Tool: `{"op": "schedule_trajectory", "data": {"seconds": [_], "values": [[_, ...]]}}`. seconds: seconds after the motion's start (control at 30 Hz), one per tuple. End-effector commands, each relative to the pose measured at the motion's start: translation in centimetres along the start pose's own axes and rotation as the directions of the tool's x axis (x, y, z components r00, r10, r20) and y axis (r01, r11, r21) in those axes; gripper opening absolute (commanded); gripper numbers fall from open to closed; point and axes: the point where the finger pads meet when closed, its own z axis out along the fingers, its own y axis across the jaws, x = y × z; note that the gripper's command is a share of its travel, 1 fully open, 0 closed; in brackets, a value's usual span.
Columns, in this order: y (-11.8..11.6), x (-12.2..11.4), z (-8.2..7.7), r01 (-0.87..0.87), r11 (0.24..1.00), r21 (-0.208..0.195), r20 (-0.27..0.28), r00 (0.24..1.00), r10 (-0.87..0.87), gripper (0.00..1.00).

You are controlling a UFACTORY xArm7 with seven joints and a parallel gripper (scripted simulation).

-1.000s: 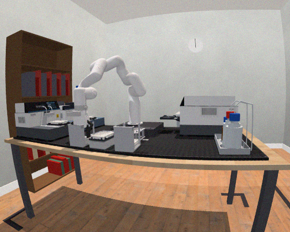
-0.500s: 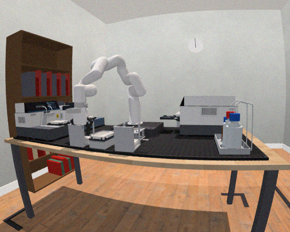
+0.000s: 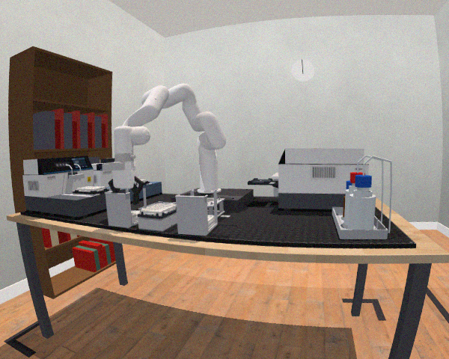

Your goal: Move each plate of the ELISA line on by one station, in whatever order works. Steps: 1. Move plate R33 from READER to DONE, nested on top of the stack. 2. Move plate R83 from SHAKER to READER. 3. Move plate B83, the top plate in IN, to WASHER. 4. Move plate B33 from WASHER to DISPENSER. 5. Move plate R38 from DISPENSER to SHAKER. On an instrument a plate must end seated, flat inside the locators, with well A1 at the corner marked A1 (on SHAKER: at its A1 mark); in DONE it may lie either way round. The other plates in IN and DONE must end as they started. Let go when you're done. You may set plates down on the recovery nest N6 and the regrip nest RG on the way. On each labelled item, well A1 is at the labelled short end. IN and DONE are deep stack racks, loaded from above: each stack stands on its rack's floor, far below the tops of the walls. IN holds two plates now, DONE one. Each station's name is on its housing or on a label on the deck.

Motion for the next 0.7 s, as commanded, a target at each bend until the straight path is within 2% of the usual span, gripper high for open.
{"op": "schedule_trajectory", "data": {"seconds": [0.0, 0.67], "values": [[0.0, 0.2, -0.7, 0.000, 1.000, -0.002, -0.005, 1.000, 0.000, 1.00], [0.0, 0.2, -3.1, 0.000, 1.000, -0.002, -0.005, 1.000, 0.000, 1.00]]}}
